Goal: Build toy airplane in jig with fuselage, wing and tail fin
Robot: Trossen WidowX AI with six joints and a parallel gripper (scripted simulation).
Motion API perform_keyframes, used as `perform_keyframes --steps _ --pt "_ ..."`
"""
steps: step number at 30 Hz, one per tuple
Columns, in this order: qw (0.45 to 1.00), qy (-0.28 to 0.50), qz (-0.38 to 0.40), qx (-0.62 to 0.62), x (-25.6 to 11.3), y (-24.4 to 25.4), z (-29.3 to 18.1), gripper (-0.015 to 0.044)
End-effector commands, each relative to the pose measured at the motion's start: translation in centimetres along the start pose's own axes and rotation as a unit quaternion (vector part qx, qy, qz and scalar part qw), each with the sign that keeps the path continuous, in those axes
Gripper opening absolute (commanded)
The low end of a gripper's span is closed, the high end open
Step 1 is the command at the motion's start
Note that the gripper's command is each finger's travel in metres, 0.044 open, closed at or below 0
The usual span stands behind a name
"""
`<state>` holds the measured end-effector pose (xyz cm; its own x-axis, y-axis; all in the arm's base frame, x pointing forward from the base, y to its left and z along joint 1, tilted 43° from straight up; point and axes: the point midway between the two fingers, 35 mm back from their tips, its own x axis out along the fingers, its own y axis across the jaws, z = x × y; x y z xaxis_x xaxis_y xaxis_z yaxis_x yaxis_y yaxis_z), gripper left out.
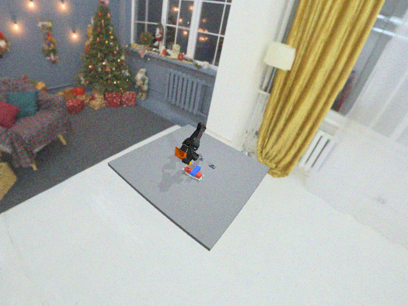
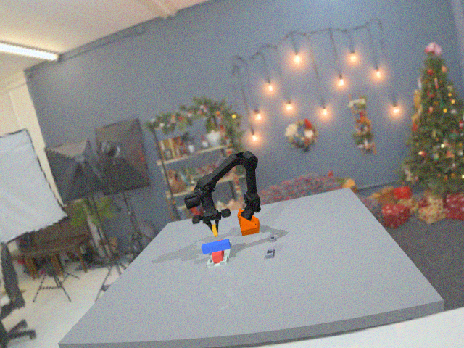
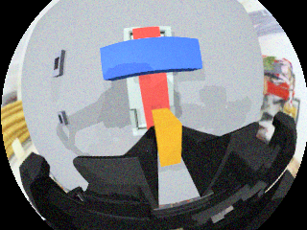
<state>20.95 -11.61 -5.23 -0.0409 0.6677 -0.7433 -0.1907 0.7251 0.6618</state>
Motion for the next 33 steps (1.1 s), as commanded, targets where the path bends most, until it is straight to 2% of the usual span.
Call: perform_keyframes --steps 1,17,33 --pt "1.0 0.003 -0.001 -0.001 0.1 -0.1 -0.1 0.0065" --pt "1.0 0.003 -0.001 -0.001 0.3 -0.2 -0.2 0.0065" --pt "1.0 0.003 0.0 -0.002 2.8 -0.2 -0.2 0.0065"
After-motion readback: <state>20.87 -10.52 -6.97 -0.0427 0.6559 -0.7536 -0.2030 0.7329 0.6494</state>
